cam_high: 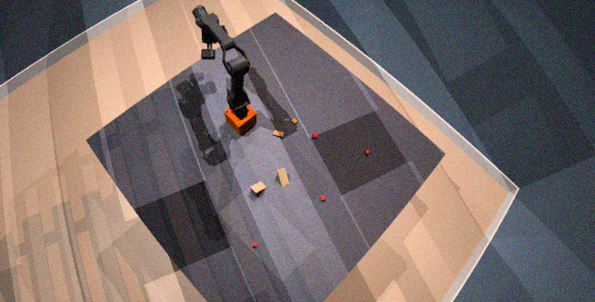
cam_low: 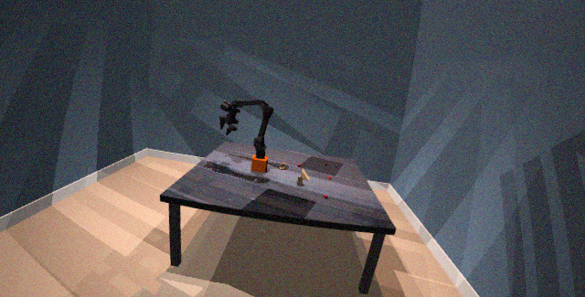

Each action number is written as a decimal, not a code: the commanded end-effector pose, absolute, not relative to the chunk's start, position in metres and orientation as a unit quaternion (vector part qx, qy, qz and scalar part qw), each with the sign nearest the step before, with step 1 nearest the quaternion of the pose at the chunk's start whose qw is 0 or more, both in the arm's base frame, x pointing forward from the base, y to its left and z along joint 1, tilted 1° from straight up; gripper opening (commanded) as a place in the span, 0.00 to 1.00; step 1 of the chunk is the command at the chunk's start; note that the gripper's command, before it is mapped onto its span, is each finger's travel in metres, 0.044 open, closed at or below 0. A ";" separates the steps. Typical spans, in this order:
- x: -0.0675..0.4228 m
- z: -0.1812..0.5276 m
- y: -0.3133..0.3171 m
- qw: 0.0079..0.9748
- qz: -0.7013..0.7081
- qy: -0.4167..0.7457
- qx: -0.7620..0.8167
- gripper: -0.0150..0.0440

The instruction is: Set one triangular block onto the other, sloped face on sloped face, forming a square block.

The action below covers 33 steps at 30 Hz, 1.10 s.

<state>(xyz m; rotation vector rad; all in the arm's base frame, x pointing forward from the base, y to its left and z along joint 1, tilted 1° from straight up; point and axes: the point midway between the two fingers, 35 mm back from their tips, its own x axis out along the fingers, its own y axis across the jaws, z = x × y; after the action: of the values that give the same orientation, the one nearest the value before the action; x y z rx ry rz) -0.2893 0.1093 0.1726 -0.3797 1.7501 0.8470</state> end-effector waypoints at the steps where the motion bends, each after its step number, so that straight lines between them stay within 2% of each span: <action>1: -0.288 0.172 0.112 0.550 0.357 0.738 -0.157 0.98; 2: -0.285 0.171 0.120 0.555 0.357 0.736 -0.149 1.00; 10: -0.224 0.159 0.225 0.621 0.317 0.712 -0.083 1.00; 19: -0.110 0.148 0.308 0.682 0.253 0.685 -0.030 1.00; 26: -0.004 0.133 0.327 0.726 0.180 0.664 -0.004 1.00; 33: 0.103 0.121 0.310 0.753 0.105 0.650 0.012 1.00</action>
<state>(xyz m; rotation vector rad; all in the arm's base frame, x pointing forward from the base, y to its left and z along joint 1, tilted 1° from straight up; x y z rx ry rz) 0.0482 0.3235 0.1294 0.0210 1.4398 0.3236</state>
